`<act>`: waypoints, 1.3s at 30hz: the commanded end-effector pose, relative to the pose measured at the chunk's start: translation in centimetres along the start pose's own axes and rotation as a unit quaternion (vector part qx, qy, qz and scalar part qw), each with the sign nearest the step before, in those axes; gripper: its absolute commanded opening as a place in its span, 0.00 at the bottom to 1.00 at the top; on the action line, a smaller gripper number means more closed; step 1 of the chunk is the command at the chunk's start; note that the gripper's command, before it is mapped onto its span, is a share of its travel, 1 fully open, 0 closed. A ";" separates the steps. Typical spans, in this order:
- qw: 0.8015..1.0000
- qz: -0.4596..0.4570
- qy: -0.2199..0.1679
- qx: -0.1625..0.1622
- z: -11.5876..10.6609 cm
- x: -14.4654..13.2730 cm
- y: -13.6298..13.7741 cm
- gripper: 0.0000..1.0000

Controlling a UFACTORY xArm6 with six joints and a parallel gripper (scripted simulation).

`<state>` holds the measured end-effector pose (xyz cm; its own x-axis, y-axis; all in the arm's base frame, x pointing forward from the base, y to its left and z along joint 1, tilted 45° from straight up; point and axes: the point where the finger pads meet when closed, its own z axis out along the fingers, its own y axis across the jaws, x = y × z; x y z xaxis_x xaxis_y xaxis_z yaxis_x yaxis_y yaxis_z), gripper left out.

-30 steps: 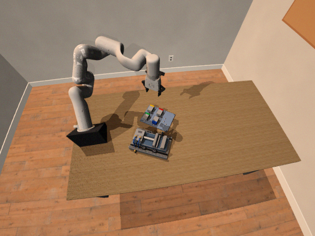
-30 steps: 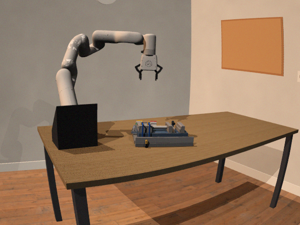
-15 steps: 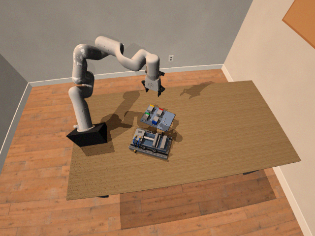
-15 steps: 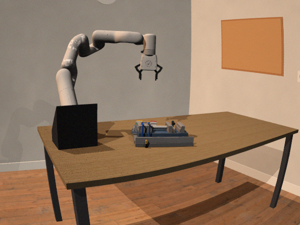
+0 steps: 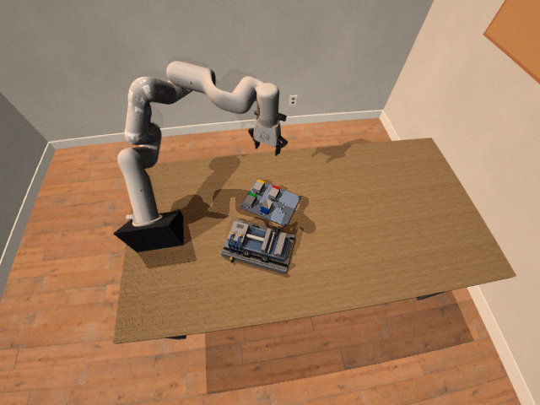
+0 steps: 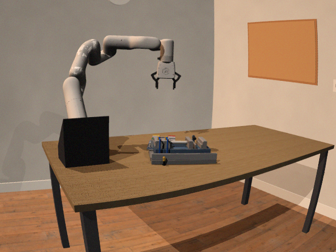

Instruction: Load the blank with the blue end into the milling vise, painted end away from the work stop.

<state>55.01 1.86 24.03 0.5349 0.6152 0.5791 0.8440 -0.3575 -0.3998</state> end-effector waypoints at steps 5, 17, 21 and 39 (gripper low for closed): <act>1.000 0.000 0.000 -0.001 -0.2 2.2 -0.1 1.00; 1.000 0.001 0.000 -0.001 -0.2 5.4 -0.2 1.00; 1.000 0.000 0.001 -0.001 -0.2 5.0 -0.2 1.00; 1.000 0.001 0.000 -0.001 -0.2 4.2 -0.1 1.00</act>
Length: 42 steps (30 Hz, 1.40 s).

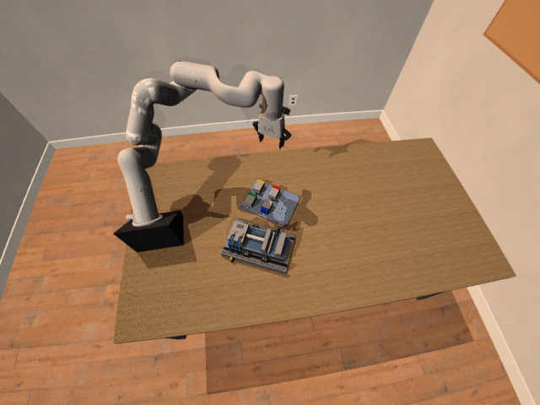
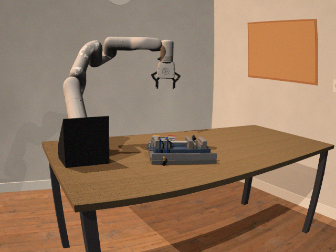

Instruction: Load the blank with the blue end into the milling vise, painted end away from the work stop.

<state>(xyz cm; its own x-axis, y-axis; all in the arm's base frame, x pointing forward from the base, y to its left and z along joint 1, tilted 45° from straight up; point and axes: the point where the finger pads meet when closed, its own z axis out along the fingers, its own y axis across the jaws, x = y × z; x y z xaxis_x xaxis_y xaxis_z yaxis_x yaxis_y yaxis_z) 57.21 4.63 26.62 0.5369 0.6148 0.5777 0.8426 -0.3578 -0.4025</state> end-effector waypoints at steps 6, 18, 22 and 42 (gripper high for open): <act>1.000 0.000 0.001 -0.002 -0.2 -0.5 0.1 1.00; 1.000 0.000 0.001 -0.002 -0.2 -0.6 0.1 1.00; 1.000 0.000 0.001 -0.002 -0.2 -0.7 0.1 1.00; 1.000 0.000 0.001 -0.002 -0.2 -0.7 0.1 1.00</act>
